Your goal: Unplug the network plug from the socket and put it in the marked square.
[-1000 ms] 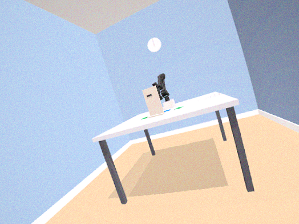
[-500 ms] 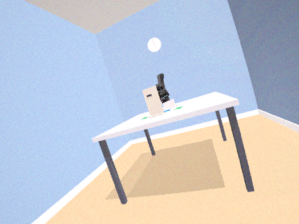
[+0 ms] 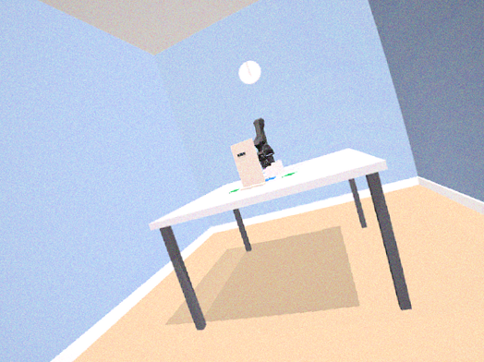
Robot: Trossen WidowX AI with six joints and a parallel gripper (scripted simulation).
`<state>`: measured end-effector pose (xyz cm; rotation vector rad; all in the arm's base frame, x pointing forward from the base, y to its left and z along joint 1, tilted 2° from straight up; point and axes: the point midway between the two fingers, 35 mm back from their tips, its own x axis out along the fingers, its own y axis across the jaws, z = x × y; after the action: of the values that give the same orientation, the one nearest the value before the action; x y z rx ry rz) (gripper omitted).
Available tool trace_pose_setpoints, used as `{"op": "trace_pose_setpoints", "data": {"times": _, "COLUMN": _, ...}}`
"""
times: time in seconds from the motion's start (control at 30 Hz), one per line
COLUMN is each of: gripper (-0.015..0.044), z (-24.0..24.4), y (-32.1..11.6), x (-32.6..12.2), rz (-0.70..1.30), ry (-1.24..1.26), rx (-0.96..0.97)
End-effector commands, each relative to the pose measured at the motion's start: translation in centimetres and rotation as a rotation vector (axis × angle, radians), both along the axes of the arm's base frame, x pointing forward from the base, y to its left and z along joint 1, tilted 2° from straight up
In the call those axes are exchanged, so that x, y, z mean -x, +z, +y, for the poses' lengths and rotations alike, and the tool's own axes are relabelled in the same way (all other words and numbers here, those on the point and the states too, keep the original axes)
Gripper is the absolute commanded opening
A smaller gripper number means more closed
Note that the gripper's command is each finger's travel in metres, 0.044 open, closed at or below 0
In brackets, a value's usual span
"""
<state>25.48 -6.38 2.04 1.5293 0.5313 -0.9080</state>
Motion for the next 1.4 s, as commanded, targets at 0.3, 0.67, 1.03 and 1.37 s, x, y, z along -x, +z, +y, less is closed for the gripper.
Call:
{"op": "trace_pose_setpoints", "data": {"times": 0.3, "gripper": 0.0, "z": -0.1, "y": -1.1, "x": -0.2, "rz": 0.003, "ry": -0.007, "rx": 0.0}}
{"op": "trace_pose_setpoints", "data": {"times": 0.67, "gripper": 0.0, "z": -0.2, "y": -1.9, "x": -0.3, "rz": 0.003, "ry": -0.007, "rx": 0.0}}
{"op": "trace_pose_setpoints", "data": {"times": 1.03, "gripper": 0.0, "z": -0.2, "y": -2.8, "x": -0.4, "rz": 0.003, "ry": -0.007, "rx": -0.001}}
{"op": "trace_pose_setpoints", "data": {"times": 1.37, "gripper": 0.0, "z": -0.2, "y": -3.6, "x": -0.4, "rz": 0.003, "ry": -0.007, "rx": -0.001}}
